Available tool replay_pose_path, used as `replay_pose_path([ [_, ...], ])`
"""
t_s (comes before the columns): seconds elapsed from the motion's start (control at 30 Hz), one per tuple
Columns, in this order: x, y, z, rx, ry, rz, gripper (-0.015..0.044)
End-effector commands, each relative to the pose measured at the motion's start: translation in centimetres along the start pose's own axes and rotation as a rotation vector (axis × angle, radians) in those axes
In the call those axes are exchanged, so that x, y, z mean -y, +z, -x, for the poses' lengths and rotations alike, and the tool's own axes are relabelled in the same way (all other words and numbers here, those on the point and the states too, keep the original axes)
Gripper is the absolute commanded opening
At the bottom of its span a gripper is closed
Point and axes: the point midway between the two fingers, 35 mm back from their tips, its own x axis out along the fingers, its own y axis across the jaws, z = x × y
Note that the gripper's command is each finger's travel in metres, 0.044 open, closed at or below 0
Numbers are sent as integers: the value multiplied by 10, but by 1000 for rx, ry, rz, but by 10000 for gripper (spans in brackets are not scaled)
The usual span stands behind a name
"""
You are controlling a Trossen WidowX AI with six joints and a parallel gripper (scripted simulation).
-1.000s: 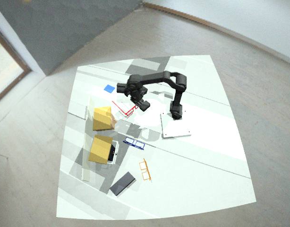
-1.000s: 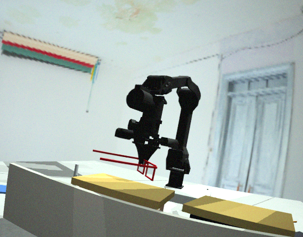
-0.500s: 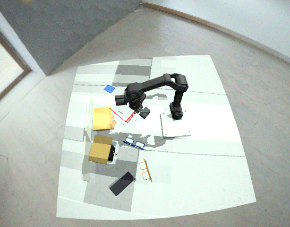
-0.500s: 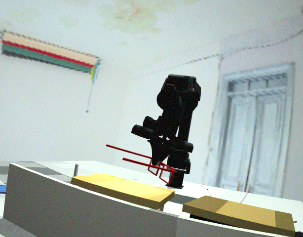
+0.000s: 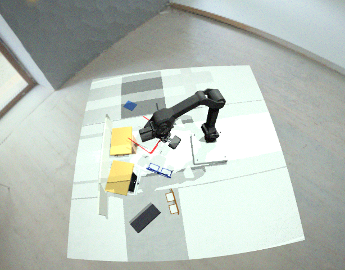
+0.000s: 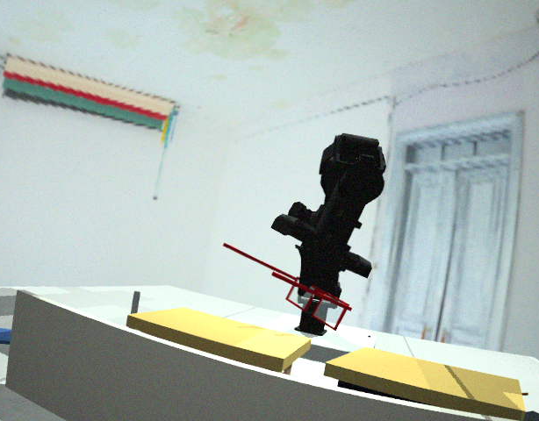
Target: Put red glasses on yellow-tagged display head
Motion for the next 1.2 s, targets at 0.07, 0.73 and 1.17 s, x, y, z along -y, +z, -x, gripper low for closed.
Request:
replay_pose_path([
  [0.07,11,-13,11,-2,67,34,0],
  [0.73,57,-52,51,-76,281,144,0],
  [1.17,93,-69,80,-177,415,203,0],
])
